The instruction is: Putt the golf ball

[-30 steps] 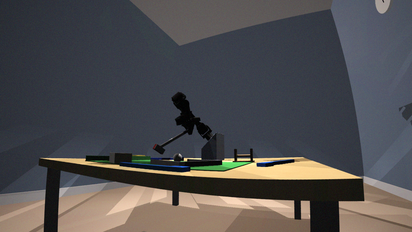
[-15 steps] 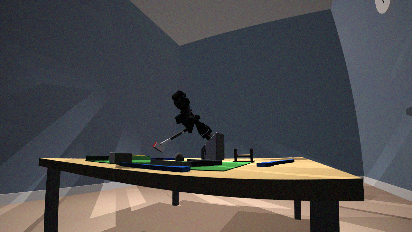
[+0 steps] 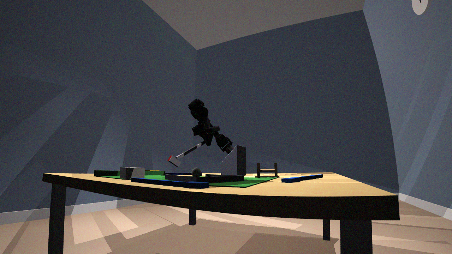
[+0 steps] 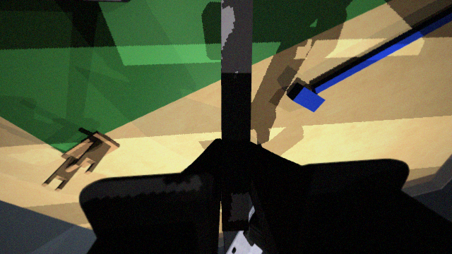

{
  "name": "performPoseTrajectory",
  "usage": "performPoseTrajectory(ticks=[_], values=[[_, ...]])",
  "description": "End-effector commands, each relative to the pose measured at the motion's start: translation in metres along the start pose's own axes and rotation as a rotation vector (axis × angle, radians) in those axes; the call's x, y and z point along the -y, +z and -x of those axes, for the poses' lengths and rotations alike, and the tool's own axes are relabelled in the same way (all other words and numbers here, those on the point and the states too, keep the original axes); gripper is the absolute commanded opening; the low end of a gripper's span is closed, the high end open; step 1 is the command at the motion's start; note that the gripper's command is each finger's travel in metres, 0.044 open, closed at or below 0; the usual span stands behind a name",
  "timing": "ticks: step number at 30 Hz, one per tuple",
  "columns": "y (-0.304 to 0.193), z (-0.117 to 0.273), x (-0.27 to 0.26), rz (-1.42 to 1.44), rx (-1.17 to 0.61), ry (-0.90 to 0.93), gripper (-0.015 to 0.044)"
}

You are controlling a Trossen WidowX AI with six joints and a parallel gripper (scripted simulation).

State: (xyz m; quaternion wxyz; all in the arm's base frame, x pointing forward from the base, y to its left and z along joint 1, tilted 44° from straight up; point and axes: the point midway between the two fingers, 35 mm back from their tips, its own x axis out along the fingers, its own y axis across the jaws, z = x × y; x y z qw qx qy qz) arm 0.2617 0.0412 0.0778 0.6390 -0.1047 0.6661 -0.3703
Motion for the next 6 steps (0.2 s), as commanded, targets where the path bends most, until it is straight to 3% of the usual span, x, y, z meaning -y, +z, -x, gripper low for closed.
performPoseTrajectory(ticks=[1,6], values=[[-0.0002,0.0006,-0.0008,0.005,0.004,0.001,0.0000],[-0.0002,0.0006,-0.0008,0.005,0.004,0.001,0.0000]])
